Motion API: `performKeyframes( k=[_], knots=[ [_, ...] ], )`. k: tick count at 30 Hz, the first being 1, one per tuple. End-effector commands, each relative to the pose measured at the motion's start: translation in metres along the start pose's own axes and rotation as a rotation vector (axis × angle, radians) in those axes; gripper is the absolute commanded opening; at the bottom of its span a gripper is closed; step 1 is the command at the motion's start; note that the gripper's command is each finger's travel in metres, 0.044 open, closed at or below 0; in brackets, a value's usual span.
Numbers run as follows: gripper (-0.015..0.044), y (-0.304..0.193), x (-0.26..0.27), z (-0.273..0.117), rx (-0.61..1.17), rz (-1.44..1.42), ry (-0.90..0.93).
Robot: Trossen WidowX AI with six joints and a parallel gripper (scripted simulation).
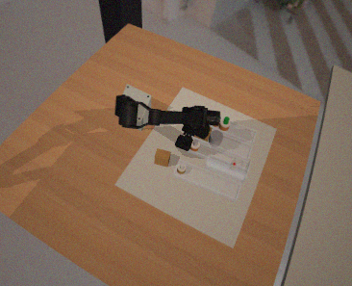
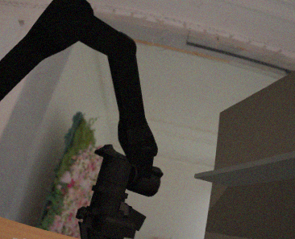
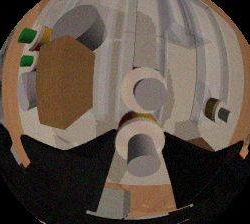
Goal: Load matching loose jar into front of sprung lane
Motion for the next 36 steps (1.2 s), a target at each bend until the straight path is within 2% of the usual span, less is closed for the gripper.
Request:
performKeyframes(
  k=[1, 36],
  knots=[
    [0.0000, 0.009, -0.003, -0.004, -0.025, 0.013, -0.003],
    [0.0000, 0.023, -0.005, -0.007, -0.026, 0.014, -0.003]
  ],
)
Point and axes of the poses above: the point midway between the two fingers, 35 mm back from their tips, its own z axis out along the fingers, its own x axis across the jaws, y = z × x, the point moved 8 cm from there along -z, back along the fingers, and after that the axes turned 10 degrees about -z, right-handed, at the moved point
